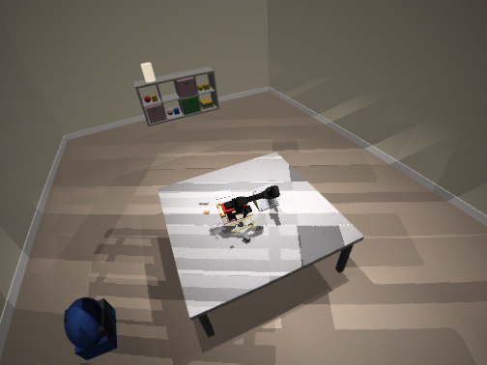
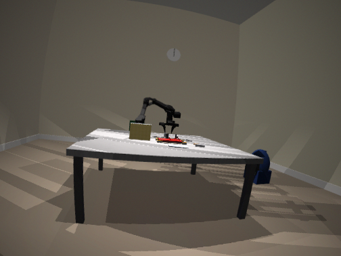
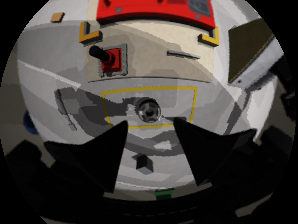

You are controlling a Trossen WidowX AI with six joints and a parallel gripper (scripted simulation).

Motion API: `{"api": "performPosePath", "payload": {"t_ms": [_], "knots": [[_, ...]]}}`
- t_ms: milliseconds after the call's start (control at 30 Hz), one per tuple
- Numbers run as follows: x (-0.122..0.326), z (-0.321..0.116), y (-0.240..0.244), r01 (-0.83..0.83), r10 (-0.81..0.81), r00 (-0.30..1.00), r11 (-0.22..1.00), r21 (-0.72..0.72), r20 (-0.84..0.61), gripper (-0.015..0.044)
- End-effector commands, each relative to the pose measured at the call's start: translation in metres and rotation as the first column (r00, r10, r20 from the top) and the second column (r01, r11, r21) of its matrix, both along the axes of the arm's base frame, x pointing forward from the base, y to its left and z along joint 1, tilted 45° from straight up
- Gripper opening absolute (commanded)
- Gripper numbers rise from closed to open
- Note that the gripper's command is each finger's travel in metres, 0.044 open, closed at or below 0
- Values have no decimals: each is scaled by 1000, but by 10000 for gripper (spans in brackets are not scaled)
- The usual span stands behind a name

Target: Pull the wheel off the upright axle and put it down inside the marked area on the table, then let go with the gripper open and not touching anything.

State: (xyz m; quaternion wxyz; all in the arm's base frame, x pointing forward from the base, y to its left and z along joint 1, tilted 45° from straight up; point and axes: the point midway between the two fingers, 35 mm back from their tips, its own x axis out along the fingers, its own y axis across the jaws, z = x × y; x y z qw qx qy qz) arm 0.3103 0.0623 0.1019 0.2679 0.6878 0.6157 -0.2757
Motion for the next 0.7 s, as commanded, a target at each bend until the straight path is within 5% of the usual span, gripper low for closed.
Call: {"api": "performPosePath", "payload": {"t_ms": [0,233,333,667], "knots": [[-1,12,-6,-9,9,1000,1000,8,8,300],[-57,9,-46,-4,4,1000,1000,-7,-1,440],[-87,12,-58,-9,9,1000,1000,4,0,440],[-89,13,-59,-9,9,1000,1000,5,1,440]]}}
